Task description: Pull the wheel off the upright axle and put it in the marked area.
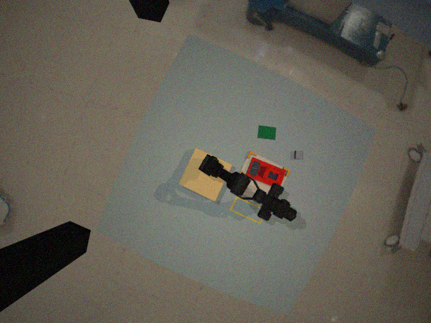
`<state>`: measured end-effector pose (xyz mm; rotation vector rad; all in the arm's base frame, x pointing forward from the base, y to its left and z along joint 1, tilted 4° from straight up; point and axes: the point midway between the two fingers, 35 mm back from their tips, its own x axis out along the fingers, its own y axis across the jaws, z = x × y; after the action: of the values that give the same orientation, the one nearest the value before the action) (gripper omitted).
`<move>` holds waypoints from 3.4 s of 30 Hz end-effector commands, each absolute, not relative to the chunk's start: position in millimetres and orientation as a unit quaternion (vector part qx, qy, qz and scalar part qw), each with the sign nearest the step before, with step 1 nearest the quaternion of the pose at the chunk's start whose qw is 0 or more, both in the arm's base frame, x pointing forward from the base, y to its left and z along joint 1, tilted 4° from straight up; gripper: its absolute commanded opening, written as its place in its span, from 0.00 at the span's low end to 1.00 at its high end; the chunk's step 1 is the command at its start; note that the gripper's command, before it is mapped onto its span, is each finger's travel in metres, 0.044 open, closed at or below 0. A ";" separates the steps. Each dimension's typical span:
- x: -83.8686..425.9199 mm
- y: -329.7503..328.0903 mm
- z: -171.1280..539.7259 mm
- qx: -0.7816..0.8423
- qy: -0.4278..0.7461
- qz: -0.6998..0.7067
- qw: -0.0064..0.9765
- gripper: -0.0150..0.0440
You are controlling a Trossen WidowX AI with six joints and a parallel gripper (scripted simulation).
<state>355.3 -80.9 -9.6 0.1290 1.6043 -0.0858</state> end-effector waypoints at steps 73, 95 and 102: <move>347.6 -90.8 45.4 0.057 0.721 -0.039 0.690 0.25; 293.7 -167.3 53.4 0.053 0.719 -0.041 0.691 0.25; 286.4 -174.7 52.2 0.052 0.719 -0.041 0.691 0.25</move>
<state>289.3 -173.5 52.8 0.1275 1.6080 -0.0961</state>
